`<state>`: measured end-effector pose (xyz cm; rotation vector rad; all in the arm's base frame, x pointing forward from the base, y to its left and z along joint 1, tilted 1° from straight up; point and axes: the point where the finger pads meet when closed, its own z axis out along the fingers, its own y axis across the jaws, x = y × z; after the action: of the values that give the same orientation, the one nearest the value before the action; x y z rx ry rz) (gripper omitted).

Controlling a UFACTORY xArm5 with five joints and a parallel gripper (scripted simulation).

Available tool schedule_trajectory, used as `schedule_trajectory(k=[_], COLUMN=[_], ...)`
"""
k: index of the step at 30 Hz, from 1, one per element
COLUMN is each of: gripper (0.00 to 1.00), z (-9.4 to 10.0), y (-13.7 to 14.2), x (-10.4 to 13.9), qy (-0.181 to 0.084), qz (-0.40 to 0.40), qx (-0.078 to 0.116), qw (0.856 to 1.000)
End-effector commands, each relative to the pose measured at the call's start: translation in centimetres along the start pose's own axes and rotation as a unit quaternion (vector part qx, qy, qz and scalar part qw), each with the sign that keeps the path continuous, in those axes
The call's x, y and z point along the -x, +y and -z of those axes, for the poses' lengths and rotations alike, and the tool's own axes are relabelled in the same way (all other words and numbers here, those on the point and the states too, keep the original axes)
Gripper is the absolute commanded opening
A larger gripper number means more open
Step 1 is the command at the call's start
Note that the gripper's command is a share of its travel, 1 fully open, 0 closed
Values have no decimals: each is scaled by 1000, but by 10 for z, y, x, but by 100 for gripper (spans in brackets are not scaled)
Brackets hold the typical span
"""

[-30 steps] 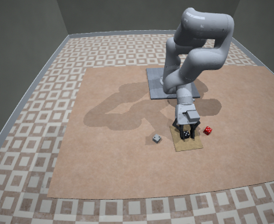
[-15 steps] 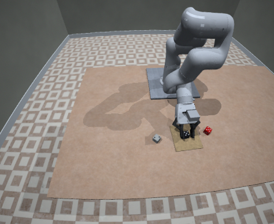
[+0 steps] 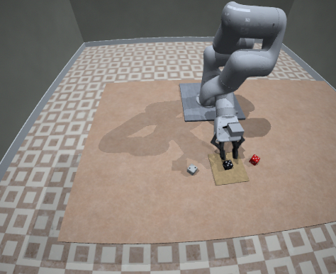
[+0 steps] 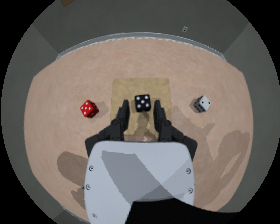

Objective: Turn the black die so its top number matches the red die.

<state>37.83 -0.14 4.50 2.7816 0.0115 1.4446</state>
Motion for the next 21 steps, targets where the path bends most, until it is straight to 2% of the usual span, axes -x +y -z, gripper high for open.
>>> schedule_trajectory(k=[1,10,19,21], gripper=[47,47,47,47], z=[7,9,29,29], y=[0,0,0,0], x=[-1,-3,-29,-29], qy=[1,1,1,1], qz=[0,0,0,0], qx=[0,0,0,0], qw=[1000,1000,1000,1000])
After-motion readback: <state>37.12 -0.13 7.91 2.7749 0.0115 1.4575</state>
